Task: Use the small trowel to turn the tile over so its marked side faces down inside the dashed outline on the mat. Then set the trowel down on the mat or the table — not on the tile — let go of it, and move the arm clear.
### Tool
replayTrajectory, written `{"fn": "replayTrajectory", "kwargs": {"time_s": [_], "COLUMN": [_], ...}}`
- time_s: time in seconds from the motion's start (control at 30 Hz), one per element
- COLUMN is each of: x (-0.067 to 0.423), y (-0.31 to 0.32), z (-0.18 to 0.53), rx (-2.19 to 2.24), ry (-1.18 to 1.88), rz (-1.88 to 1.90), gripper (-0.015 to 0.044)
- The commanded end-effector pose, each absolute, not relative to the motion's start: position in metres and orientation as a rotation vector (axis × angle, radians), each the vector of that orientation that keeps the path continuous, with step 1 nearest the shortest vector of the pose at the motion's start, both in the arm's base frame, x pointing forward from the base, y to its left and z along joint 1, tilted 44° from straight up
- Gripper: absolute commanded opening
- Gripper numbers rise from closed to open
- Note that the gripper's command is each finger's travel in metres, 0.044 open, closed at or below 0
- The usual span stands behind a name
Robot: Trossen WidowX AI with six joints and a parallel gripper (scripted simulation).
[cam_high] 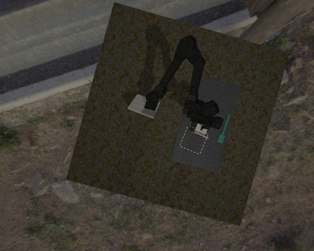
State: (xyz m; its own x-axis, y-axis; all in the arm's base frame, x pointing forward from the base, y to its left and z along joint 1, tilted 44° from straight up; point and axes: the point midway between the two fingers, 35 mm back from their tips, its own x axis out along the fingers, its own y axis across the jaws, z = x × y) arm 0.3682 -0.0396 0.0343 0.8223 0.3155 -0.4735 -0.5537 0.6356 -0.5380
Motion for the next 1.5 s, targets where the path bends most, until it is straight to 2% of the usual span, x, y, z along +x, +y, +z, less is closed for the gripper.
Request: {"fn": "replayTrajectory", "kwargs": {"time_s": [0.0, 0.23, 0.67, 1.47], "x": [0.368, 0.368, 0.371, 0.371], "y": [-0.044, -0.043, -0.022, -0.021], "z": [0.031, 0.034, 0.095, 0.095], "rx": [-0.731, -0.731, -0.729, -0.729], "ry": [0.35, 0.35, 0.349, 0.349], "rz": [0.504, 0.504, 0.504, 0.504], "gripper": [0.0, 0.0, 0.0, 0.0]}}
